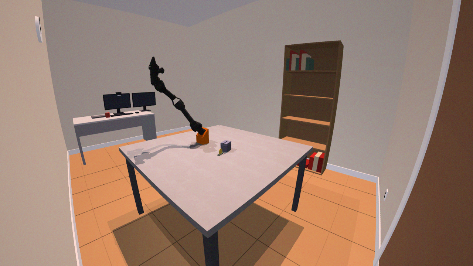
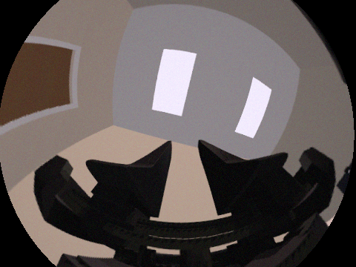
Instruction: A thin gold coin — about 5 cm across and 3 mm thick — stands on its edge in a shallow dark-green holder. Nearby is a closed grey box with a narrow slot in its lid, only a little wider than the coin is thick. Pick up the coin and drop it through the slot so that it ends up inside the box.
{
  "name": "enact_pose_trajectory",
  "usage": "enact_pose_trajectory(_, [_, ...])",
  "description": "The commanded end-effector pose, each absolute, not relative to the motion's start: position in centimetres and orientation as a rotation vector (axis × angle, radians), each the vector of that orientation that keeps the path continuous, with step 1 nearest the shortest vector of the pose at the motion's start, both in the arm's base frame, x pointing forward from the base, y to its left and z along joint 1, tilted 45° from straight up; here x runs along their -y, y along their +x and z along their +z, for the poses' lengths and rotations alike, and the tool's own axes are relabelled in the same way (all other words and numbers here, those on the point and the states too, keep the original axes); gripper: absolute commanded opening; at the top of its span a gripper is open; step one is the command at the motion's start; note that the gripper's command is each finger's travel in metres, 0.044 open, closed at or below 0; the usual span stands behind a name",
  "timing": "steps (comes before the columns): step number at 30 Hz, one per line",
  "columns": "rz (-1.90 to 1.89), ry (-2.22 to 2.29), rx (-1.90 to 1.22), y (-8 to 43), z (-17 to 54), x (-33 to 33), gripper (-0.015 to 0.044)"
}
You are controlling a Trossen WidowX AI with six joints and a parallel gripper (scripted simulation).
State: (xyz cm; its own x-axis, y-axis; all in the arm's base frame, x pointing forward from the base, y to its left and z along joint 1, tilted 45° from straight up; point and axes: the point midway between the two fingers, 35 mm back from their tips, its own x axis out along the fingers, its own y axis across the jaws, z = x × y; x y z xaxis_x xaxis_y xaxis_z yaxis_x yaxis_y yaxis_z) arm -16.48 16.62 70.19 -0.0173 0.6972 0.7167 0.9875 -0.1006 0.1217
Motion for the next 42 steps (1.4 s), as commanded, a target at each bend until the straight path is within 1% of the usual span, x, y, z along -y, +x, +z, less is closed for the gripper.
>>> enact_pose_trajectory(1, [-0.676,-1.620,1.612,-10.5,72.6,-12.8,0.0161])
enact_pose_trajectory(6, [-0.455,-1.418,1.457,-4.1,73.2,-10.0,0.0161])
enact_pose_trajectory(13, [-0.272,-1.141,1.271,3.3,73.4,-6.6,0.0161])
enact_pose_trajectory(24, [-0.035,-0.721,0.978,14.6,70.9,-3.4,0.0161])
enact_pose_trajectory(29, [0.071,-0.439,0.736,22.4,67.0,-2.3,0.0161])
enact_pose_trajectory(35, [0.121,-0.129,0.431,30.7,60.6,-1.8,0.0161])
enact_pose_trajectory(42, [0.062,0.185,0.069,38.3,50.8,-1.8,0.0161])
